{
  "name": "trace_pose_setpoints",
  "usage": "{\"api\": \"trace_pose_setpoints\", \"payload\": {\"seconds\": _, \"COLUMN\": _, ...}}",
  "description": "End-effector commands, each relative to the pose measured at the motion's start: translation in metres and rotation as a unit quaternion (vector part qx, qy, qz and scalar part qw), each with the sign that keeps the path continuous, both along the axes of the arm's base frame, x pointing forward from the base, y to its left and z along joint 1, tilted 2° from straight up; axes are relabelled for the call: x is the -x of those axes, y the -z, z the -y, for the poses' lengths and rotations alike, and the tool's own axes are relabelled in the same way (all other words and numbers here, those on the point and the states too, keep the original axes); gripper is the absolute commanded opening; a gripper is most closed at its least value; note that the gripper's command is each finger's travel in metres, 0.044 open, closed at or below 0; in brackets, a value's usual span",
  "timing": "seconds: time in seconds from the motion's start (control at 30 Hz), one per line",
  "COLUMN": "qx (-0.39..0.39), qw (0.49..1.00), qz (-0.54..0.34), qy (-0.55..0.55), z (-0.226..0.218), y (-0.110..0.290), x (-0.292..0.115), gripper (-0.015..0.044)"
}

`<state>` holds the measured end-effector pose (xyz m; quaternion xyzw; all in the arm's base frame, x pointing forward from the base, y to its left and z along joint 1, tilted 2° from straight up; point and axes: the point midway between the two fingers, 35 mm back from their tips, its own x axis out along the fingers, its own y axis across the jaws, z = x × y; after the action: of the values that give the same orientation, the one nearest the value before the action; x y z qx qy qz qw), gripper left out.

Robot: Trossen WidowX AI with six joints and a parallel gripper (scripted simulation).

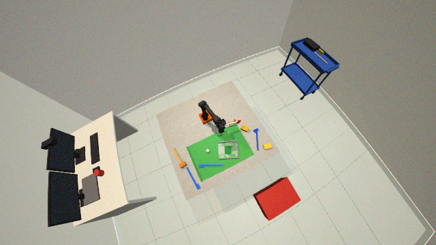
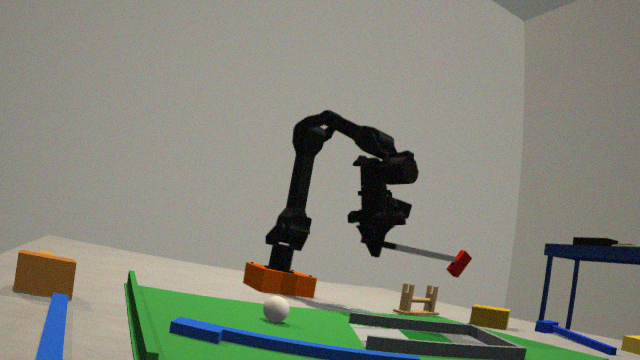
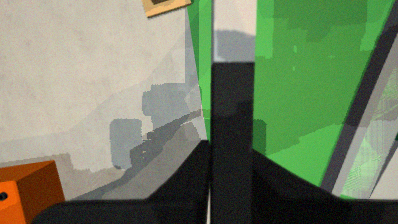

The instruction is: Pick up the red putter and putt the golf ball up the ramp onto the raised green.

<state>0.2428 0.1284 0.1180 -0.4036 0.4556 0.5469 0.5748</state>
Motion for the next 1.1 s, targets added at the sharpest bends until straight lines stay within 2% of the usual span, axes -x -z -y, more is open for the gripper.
{"api": "trace_pose_setpoints", "payload": {"seconds": 0.0, "qx": 0.010, "qw": 0.998, "qz": -0.010, "qy": 0.063, "z": 0.017, "y": -0.005, "x": -0.010, "gripper": 0.0000}}
{"api": "trace_pose_setpoints", "payload": {"seconds": 0.27, "qx": 0.037, "qw": 0.978, "qz": -0.040, "qy": 0.203, "z": 0.061, "y": -0.013, "x": -0.022, "gripper": 0.0000}}
{"api": "trace_pose_setpoints", "payload": {"seconds": 0.53, "qx": 0.061, "qw": 0.936, "qz": -0.069, "qy": 0.339, "z": 0.105, "y": -0.021, "x": -0.026, "gripper": 0.0000}}
{"api": "trace_pose_setpoints", "payload": {"seconds": 1.07, "qx": 0.102, "qw": 0.796, "qz": -0.124, "qy": 0.583, "z": 0.192, "y": -0.039, "x": -0.013, "gripper": 0.0000}}
